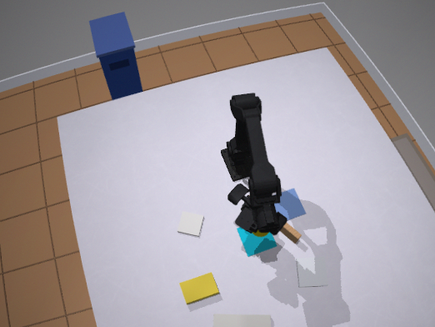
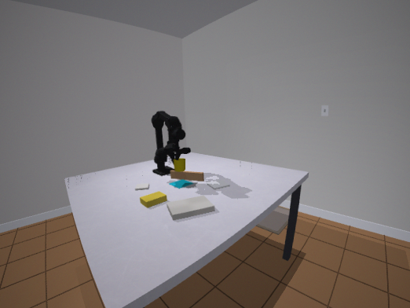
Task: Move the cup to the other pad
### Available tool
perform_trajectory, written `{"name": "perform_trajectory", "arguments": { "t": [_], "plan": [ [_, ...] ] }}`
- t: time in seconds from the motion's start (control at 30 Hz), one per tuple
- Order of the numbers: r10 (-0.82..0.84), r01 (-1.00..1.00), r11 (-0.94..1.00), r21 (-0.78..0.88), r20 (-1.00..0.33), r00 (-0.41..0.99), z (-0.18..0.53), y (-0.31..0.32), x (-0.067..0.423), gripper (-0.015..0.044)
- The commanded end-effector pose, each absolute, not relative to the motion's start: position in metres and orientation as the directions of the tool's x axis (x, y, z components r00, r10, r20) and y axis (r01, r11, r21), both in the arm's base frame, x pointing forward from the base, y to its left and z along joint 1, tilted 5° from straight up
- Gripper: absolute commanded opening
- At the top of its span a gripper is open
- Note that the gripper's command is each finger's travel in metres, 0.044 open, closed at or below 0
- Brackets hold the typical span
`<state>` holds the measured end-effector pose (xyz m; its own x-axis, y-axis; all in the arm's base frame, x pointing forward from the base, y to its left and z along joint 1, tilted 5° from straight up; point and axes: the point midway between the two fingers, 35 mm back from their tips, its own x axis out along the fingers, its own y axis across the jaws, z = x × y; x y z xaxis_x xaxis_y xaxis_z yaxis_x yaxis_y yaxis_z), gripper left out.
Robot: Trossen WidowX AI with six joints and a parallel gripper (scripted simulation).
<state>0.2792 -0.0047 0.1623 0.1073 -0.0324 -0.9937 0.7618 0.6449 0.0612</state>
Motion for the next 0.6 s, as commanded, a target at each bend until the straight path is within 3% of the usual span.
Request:
{"name": "perform_trajectory", "arguments": {
  "t": [0.0, 0.57],
  "plan": [
    [-0.028, 0.758, 0.65, 0.062, -0.994, 0.106, 0.161, -0.006, 0.281, 0.0],
    [-0.029, 0.758, 0.65, 0.062, -0.994, 0.106, 0.141, -0.007, 0.284, 0.0]
  ]
}}
